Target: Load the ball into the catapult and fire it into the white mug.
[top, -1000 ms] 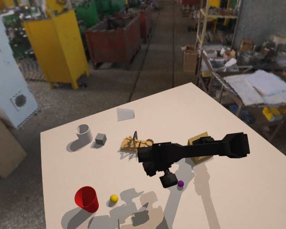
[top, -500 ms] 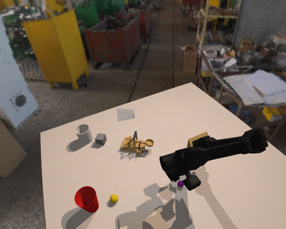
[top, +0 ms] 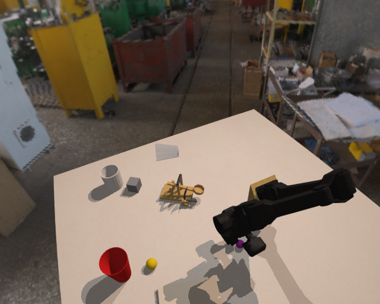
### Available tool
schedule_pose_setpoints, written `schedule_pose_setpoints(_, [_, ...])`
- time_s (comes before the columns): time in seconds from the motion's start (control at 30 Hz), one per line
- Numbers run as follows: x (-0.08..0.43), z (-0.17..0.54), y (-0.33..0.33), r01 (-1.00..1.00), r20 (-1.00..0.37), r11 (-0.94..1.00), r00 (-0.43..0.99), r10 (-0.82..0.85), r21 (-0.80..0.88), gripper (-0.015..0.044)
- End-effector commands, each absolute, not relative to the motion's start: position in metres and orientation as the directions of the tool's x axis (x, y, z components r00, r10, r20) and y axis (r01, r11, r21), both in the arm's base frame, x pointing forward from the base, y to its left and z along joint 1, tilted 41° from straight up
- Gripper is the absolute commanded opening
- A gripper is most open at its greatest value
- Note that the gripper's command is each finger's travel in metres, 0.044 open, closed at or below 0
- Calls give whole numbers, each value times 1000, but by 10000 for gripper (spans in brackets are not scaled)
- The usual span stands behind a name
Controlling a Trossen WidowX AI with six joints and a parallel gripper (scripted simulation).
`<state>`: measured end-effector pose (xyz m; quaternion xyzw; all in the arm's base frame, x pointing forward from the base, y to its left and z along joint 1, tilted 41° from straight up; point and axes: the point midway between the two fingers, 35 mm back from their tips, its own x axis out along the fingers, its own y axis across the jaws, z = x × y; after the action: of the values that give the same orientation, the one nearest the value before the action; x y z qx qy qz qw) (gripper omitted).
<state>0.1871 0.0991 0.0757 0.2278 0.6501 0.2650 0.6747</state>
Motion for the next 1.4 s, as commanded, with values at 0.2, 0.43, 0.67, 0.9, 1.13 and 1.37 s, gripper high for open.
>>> schedule_pose_setpoints(0.2, [186, 62, 111, -52, -753, 753, 10, 657, 656, 300])
schedule_pose_setpoints(0.43, [186, 54, 118, -52, -752, 751, 10, 659, 658, 300])
schedule_pose_setpoints(0.67, [186, 54, 119, -52, -752, 751, 10, 659, 658, 169])
schedule_pose_setpoints(0.9, [186, 54, 119, -52, -752, 751, 10, 659, 658, 103])
schedule_pose_setpoints(1.13, [188, 53, 111, -10, -772, 773, 38, 634, 635, 0])
schedule_pose_setpoints(1.37, [193, 62, 97, 7, -786, 787, 47, 616, 617, 0])
